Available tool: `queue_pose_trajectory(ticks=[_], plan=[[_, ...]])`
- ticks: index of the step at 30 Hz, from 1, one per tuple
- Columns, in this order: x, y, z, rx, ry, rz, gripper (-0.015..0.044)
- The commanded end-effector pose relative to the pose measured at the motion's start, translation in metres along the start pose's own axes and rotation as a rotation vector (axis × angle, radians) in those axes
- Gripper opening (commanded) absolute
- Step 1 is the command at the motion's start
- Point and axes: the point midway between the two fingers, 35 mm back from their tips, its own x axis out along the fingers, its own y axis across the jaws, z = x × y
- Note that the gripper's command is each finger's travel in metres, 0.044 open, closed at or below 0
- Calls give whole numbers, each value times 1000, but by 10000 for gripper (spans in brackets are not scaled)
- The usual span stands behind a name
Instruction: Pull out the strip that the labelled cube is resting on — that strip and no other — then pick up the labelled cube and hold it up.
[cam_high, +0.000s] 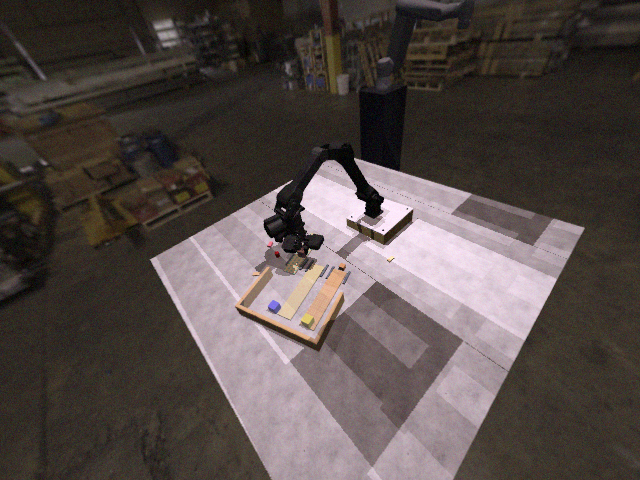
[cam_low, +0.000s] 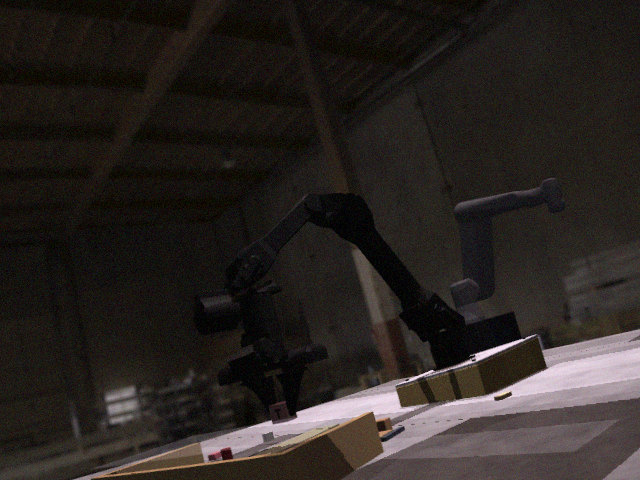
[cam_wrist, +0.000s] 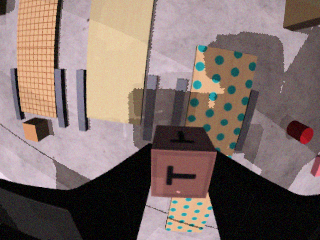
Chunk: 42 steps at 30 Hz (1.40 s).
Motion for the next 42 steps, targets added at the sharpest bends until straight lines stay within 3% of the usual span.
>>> queue_pose_trajectory(ticks=[1,20,30,42], plan=[[-1,7,-12,4,2,-3,0],[2,43,-69,3,8,0,0],[-34,43,-69,3,8,0,0],[-35,43,-69,3,8,0,0]])
